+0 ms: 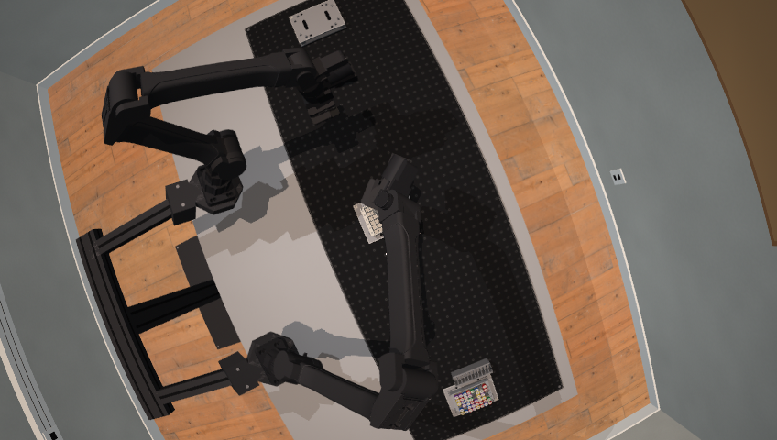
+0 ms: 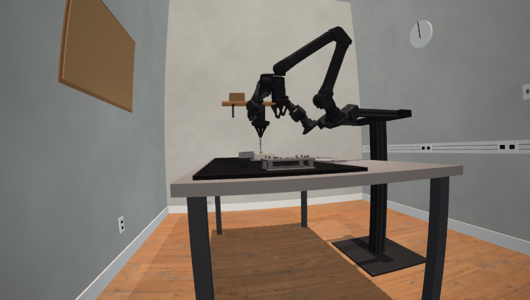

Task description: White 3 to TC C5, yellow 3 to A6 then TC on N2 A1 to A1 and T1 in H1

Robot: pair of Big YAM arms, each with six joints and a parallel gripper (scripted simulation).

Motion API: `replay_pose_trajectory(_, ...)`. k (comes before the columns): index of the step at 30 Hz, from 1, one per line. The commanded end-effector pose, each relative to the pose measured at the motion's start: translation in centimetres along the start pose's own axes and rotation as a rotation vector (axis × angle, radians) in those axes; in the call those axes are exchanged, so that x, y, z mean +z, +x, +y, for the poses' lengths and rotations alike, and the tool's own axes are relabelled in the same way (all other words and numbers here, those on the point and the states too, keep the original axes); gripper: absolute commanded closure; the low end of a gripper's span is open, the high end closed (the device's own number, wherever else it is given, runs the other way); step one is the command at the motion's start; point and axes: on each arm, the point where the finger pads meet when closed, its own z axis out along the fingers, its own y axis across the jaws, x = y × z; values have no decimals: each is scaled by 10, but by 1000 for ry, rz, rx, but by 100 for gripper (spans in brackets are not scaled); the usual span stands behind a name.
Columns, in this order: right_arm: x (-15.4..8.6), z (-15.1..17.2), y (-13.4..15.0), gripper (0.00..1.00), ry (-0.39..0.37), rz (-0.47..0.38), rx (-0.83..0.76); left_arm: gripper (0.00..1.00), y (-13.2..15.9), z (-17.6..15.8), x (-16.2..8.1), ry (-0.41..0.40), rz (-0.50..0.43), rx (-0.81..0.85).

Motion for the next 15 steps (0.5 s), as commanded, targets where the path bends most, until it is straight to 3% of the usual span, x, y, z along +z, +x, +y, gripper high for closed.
replay_pose_trajectory(1,9,-2,-4,93,1,0,5,0,-12,2,-8,2,-28,7)
replay_pose_trajectory(15,8,-3,-7,93,1,-4,8,0,-12,2,-8,2,-28,7)
